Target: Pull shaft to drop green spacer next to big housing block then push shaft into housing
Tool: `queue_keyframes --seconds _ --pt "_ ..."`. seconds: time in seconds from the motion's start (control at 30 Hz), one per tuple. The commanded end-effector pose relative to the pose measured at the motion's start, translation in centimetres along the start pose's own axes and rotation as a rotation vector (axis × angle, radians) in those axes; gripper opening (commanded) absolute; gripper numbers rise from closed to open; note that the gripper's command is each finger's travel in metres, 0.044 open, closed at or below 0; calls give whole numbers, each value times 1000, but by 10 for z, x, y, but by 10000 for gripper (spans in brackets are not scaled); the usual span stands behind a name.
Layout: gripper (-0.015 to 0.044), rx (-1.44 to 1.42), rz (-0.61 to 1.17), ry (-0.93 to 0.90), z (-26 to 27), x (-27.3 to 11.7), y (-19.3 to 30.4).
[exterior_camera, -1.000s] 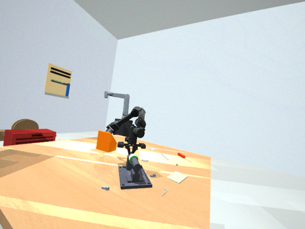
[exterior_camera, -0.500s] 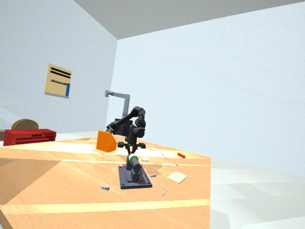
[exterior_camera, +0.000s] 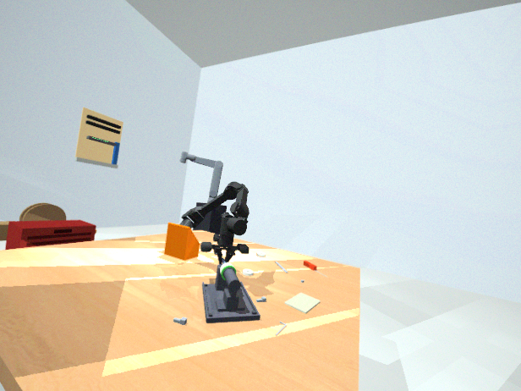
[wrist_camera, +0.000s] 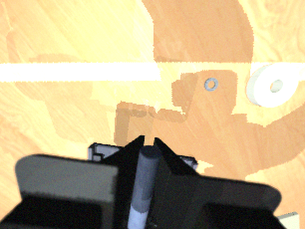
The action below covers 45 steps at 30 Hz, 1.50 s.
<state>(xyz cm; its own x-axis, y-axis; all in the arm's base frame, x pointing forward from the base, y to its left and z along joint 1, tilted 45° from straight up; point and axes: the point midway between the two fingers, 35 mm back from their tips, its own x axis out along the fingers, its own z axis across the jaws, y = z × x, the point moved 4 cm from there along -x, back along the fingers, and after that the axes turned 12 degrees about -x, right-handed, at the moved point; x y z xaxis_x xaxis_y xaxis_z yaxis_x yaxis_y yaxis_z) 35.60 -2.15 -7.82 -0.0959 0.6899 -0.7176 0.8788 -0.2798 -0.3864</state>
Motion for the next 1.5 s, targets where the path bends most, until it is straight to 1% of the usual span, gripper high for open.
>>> queue_keyframes --seconds 0.0,1.47 --pt "0 2 -2 3 -1 0 -1" --pt "0 3 -3 3 -2 0 -6"
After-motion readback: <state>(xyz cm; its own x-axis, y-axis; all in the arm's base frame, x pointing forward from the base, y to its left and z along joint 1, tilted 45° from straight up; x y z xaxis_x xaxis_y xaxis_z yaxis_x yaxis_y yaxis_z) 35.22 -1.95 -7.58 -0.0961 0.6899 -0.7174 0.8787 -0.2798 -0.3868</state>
